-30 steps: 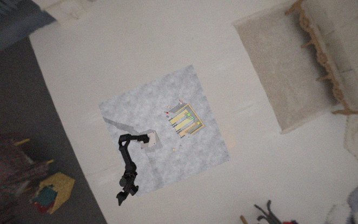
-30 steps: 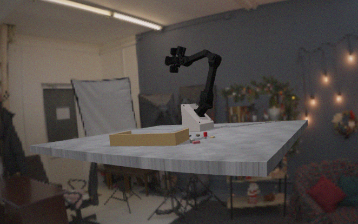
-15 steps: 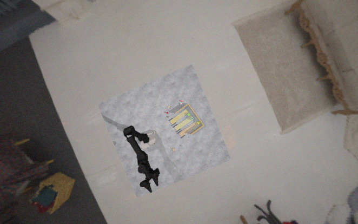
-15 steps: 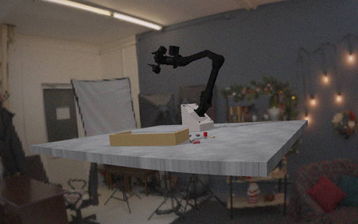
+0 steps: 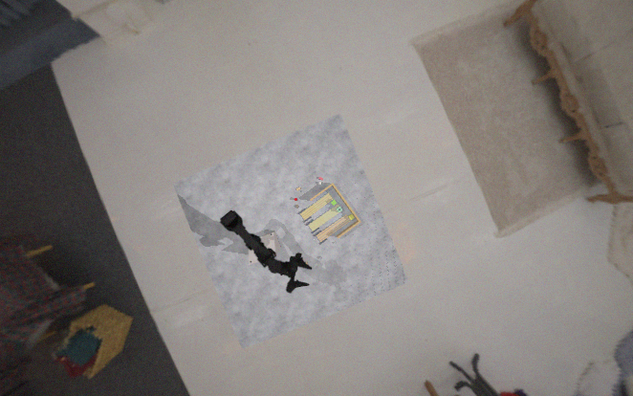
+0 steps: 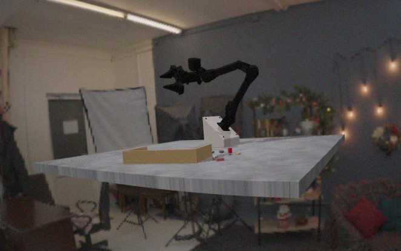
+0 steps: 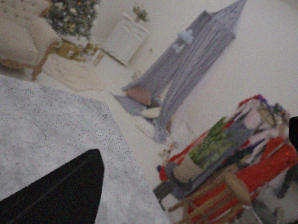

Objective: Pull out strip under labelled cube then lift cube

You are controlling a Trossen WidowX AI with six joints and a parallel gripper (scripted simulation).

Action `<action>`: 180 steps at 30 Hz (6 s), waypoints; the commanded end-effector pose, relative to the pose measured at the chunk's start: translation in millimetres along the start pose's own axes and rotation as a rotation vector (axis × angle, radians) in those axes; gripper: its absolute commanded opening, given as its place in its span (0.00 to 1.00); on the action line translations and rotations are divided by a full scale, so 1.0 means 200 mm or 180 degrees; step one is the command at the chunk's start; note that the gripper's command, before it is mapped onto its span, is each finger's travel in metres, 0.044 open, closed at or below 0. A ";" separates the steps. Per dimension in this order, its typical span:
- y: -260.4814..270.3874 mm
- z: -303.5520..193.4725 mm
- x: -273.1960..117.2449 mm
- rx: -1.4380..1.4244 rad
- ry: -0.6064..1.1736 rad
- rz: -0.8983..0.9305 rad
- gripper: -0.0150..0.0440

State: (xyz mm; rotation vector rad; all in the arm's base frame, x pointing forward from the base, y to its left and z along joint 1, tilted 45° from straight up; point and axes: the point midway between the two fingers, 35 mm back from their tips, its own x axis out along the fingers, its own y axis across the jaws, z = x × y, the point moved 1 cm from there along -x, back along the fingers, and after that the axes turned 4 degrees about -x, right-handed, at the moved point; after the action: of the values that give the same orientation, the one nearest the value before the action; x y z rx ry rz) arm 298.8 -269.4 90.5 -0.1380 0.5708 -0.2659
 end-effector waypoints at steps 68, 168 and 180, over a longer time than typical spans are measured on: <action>1.66 -0.05 0.09 -0.0252 0.2565 0.3860 0.25; 1.91 -0.21 0.11 -0.0245 0.2562 0.3873 0.25; 1.89 -0.25 0.09 -0.0245 0.2564 0.3872 0.25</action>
State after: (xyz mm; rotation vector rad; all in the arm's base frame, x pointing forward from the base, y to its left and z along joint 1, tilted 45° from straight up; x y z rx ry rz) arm 372.5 83.2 -31.6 0.2682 1.3356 0.9260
